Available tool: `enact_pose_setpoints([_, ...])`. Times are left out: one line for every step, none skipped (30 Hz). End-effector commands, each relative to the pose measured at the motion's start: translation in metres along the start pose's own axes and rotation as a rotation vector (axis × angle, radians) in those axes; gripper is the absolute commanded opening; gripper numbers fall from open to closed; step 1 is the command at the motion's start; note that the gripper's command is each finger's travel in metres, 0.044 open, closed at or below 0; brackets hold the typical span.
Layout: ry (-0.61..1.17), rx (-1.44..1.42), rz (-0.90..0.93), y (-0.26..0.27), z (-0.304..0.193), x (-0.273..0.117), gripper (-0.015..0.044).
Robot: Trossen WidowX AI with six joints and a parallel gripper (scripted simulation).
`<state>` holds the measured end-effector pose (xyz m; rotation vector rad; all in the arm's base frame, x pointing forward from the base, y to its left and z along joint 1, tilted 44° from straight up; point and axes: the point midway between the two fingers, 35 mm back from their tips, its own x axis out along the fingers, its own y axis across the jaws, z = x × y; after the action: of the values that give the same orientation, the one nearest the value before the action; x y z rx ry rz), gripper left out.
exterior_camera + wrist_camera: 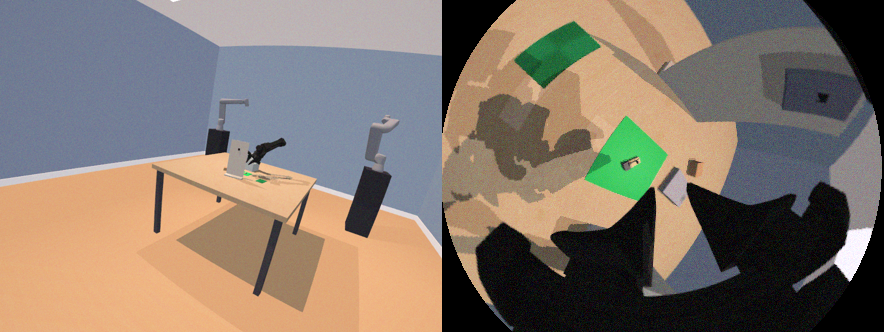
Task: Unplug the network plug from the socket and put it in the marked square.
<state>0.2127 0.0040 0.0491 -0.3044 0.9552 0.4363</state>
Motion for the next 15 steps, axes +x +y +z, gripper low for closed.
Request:
enact_pose_setpoints([-0.007, -0.004, -0.002, -0.002, 0.001, -0.006, 0.0156])
enact_pose_setpoints([-0.008, -0.004, -0.002, -0.003, 0.001, -0.007, 0.0156])
enact_pose_setpoints([-0.008, -0.004, -0.002, -0.003, 0.001, -0.008, 0.0156])
enact_pose_setpoints([-0.008, -0.004, -0.002, -0.004, 0.001, -0.009, 0.0156])
enact_pose_setpoints([-0.009, -0.004, -0.002, -0.004, 0.001, -0.010, 0.0156])
enact_pose_setpoints([-0.009, -0.003, -0.002, -0.004, 0.001, -0.011, 0.0156])
enact_pose_setpoints([-0.009, -0.003, -0.002, -0.005, 0.001, -0.012, 0.0156])
enact_pose_setpoints([-0.010, -0.003, -0.003, -0.005, 0.001, -0.013, 0.0156])
enact_pose_setpoints([-0.010, -0.003, -0.003, -0.005, 0.001, -0.014, 0.0156])
enact_pose_setpoints([-0.011, -0.003, -0.003, -0.006, 0.000, -0.015, 0.0156])
enact_pose_setpoints([-0.011, -0.003, -0.003, -0.006, 0.000, -0.016, 0.0156])
enact_pose_setpoints([-0.011, -0.003, -0.003, -0.006, 0.000, -0.017, 0.0156])
enact_pose_setpoints([-0.012, -0.003, -0.003, -0.007, 0.000, -0.018, 0.0156])
enact_pose_setpoints([-0.012, -0.003, -0.003, -0.007, 0.000, -0.019, 0.0156])
enact_pose_setpoints([-0.005, 0.001, -0.001, -0.006, -0.001, -0.014, 0.0156])
